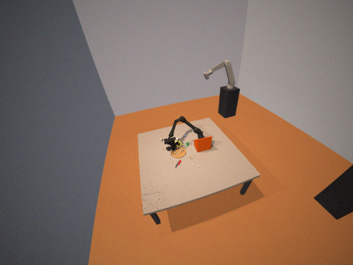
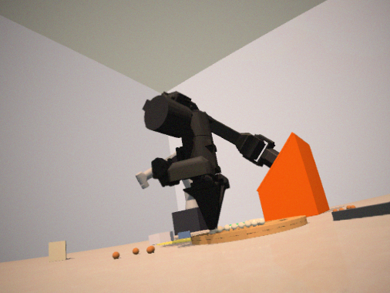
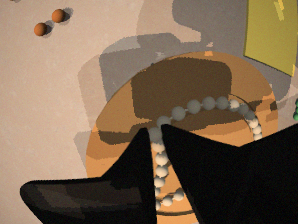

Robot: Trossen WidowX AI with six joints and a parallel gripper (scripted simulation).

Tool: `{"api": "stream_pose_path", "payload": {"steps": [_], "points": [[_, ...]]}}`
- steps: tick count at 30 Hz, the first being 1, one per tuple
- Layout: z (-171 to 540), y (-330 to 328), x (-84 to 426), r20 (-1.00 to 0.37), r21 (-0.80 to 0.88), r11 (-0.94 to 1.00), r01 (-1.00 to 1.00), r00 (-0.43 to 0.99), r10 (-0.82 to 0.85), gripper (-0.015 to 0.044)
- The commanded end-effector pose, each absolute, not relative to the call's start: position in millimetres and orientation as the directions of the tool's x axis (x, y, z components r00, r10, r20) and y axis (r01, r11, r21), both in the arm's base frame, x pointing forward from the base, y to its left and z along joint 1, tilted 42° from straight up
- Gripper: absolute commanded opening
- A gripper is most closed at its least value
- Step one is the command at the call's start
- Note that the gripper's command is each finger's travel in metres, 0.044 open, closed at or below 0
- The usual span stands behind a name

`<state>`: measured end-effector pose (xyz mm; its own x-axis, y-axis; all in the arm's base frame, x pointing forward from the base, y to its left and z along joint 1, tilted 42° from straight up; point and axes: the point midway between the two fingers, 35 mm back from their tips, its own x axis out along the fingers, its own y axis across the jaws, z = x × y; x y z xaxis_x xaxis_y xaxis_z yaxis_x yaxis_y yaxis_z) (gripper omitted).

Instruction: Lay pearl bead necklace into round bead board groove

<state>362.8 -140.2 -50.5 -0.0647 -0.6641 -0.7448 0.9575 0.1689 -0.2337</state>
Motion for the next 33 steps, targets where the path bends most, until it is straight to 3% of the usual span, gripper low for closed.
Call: {"api": "stream_pose_path", "payload": {"steps": [1,18,33], "points": [[-54.8,-142.2,362.5,-0.745,-0.240,0.172,0.955,-0.067,-0.664,0.0000],[-51.2,-140.3,362.0,-0.745,-0.240,0.170,0.956,-0.069,-0.664,0.0440],[-48.2,-137.5,362.2,-0.745,-0.240,0.172,0.955,-0.067,-0.663,0.0440]]}}
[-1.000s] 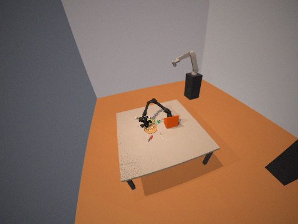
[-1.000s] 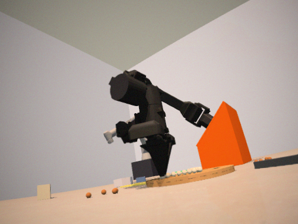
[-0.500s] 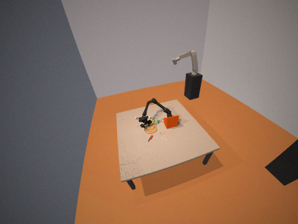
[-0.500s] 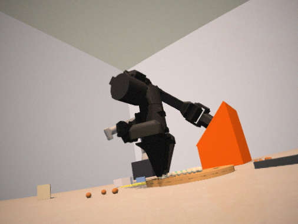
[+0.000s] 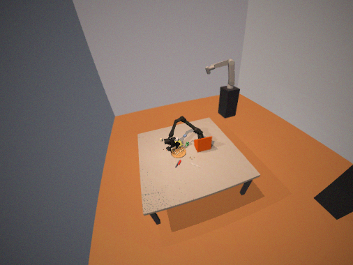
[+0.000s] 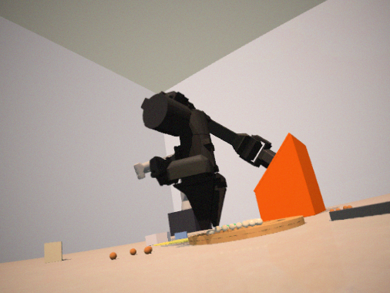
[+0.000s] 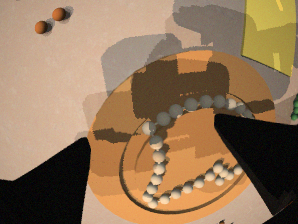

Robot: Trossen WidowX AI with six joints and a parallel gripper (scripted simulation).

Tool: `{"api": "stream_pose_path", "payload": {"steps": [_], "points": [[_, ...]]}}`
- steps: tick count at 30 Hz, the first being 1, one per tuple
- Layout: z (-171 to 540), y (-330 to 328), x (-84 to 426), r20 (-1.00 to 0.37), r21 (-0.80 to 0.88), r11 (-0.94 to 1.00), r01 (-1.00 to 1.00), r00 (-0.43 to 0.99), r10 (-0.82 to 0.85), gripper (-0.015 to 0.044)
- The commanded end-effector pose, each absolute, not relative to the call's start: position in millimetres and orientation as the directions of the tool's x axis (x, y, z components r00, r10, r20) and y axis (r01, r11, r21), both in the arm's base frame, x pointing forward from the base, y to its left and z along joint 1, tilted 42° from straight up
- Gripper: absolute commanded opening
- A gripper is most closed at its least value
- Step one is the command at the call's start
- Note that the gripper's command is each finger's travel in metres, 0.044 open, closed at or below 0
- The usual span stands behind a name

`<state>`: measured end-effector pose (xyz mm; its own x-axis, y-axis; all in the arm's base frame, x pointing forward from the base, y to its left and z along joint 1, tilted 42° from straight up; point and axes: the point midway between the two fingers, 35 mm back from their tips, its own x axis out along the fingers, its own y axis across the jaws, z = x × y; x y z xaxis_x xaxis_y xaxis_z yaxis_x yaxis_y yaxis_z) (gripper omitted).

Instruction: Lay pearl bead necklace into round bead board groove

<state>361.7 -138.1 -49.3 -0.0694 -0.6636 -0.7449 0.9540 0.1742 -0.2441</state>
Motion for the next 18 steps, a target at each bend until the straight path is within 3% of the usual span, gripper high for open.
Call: {"api": "stream_pose_path", "payload": {"steps": [1,6,18], "points": [[-48,-138,362,-0.745,-0.240,0.172,0.955,-0.067,-0.663,0.0440],[-48,-138,362,-0.745,-0.240,0.172,0.955,-0.067,-0.663,0.0440],[-31,-109,360,-0.746,-0.356,0.312,0.881,-0.067,-0.662,0.0125]]}}
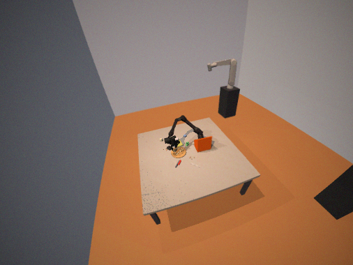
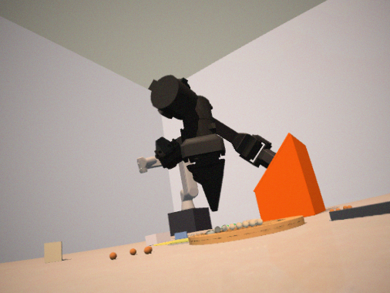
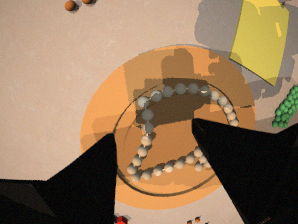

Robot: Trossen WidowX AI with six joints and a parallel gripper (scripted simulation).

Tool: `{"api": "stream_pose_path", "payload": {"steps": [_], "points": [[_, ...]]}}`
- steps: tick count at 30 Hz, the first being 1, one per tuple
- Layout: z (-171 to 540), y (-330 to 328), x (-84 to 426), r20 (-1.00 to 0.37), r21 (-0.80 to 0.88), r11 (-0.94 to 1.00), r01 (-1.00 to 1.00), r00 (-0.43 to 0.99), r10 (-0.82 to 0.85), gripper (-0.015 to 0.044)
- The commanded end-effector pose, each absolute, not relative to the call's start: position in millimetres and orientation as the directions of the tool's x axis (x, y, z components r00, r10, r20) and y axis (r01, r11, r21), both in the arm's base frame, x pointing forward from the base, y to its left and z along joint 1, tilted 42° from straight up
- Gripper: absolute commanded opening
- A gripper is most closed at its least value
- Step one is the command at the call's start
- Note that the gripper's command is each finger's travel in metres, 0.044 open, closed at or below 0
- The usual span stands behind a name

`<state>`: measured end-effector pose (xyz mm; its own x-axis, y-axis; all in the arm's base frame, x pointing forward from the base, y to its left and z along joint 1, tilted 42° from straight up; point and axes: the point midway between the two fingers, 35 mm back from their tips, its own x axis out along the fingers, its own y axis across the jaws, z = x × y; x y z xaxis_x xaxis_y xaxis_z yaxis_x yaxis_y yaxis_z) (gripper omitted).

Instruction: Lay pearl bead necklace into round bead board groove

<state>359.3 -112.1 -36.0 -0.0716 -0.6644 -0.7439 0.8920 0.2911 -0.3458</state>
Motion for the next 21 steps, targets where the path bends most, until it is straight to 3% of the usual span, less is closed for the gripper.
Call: {"api": "stream_pose_path", "payload": {"steps": [1,21], "points": [[-32,-109,360,-0.746,-0.356,0.312,0.881,-0.067,-0.662,0.0120],[-50,-126,359,-0.745,-0.353,0.309,0.883,-0.066,-0.663,0.0120]]}}
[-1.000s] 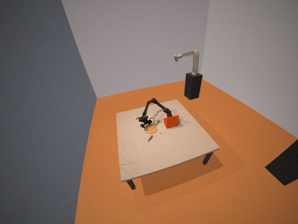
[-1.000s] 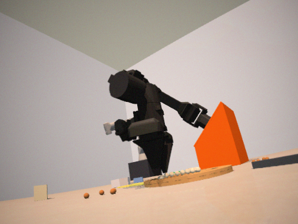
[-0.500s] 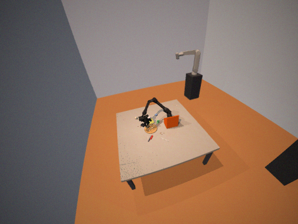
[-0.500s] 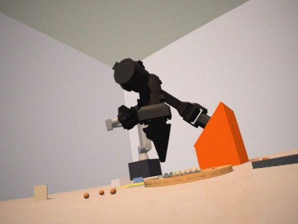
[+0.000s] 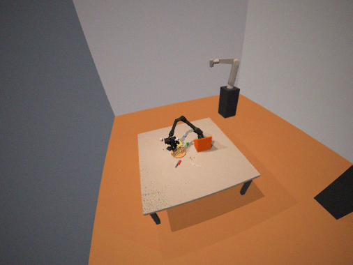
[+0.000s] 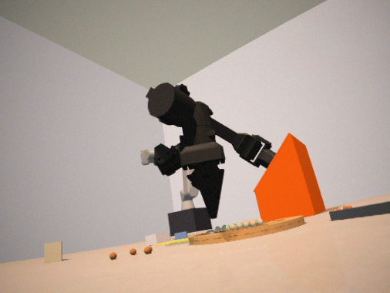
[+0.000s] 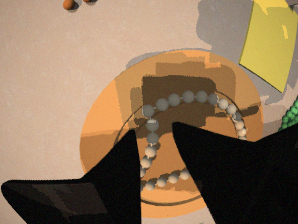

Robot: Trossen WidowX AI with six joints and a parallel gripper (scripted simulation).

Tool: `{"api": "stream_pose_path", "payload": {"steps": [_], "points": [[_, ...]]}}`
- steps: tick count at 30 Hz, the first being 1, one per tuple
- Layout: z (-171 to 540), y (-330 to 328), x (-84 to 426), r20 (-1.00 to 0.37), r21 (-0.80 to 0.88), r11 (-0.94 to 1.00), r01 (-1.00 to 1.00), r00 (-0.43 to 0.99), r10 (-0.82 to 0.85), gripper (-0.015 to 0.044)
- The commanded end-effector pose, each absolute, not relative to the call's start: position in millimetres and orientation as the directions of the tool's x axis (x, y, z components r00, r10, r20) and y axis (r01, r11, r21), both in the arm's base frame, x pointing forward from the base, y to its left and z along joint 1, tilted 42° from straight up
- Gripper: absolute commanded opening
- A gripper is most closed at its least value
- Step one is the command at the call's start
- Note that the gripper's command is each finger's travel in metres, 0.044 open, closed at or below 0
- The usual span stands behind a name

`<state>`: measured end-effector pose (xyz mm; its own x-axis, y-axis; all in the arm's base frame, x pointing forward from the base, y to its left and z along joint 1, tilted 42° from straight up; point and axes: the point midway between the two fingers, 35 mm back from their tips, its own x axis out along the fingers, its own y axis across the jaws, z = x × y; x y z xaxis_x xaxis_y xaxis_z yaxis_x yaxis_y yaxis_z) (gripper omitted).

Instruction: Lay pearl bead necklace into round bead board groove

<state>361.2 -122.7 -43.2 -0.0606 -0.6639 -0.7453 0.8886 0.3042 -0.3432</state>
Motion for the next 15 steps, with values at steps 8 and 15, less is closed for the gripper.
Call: {"api": "stream_pose_path", "payload": {"steps": [8,15], "points": [[-59.7,-134.7,357.4,-0.745,-0.356,0.311,0.881,-0.067,-0.663,0.0120],[-57.9,-134.7,358.0,-0.746,-0.351,0.307,0.885,-0.066,-0.663,0.0094]]}}
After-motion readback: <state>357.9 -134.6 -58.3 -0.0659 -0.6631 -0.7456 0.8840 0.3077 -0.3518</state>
